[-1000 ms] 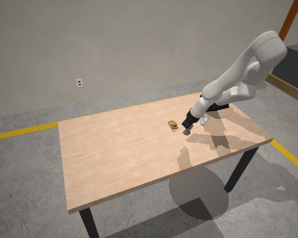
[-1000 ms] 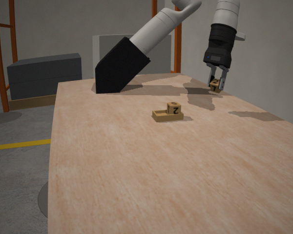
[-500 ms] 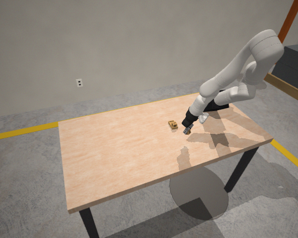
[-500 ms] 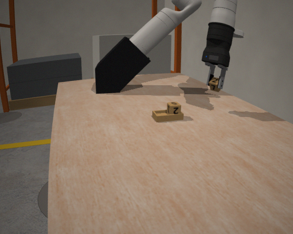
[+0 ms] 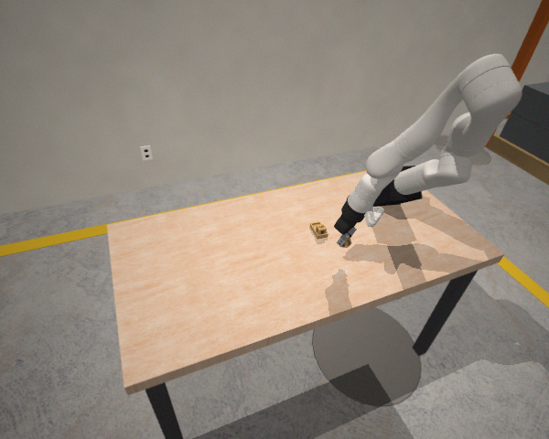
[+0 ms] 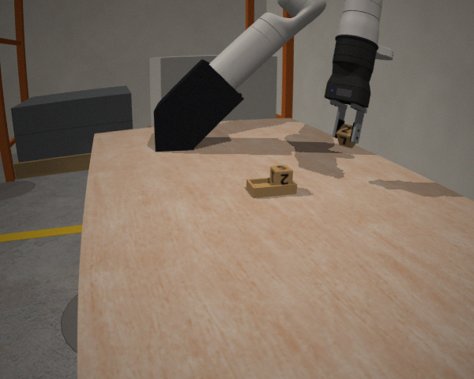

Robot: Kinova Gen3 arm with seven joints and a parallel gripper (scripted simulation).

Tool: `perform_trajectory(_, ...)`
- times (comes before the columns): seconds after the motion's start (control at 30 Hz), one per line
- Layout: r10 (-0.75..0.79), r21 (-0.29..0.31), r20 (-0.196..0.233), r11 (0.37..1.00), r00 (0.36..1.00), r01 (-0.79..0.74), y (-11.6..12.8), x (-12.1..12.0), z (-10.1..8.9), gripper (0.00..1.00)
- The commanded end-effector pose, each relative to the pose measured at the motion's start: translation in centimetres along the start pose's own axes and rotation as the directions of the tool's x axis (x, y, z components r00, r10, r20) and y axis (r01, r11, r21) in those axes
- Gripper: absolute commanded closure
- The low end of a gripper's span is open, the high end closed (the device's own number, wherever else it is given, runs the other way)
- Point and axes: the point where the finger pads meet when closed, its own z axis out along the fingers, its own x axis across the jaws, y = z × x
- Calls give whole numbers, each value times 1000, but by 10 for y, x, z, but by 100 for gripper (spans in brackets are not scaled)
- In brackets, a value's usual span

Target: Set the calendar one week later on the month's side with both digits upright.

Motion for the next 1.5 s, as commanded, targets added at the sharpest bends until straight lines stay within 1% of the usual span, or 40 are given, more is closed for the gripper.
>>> perform_trajectory(0.0, 13, 4, -5, 1000, 1000, -13, 2, 2, -1, 43)
perform_trajectory(0.3, 13, 12, -6, 1000, 1000, -13, 2, 3, 0, 43)
perform_trajectory(0.37, 13, 36, -11, 999, 1000, -13, -3, 5, 0, 43)
perform_trajectory(0.57, 13, 104, -17, 995, 1000, -11, -3, 9, 1, 43)
perform_trajectory(0.63, 13, 104, -17, 995, 1000, -11, -3, 9, 1, 43)
perform_trajectory(0.87, 13, 206, -15, 979, 1000, -10, -1, 8, 1, 43)
perform_trajectory(1.03, 13, 256, -9, 967, 1000, -11, 0, 4, -1, 43)
perform_trajectory(1.13, 13, 258, -4, 966, 1000, -11, 5, 2, 0, 43)
perform_trajectory(1.47, 13, 268, -4, 963, 1000, -11, 5, 2, 0, 43)
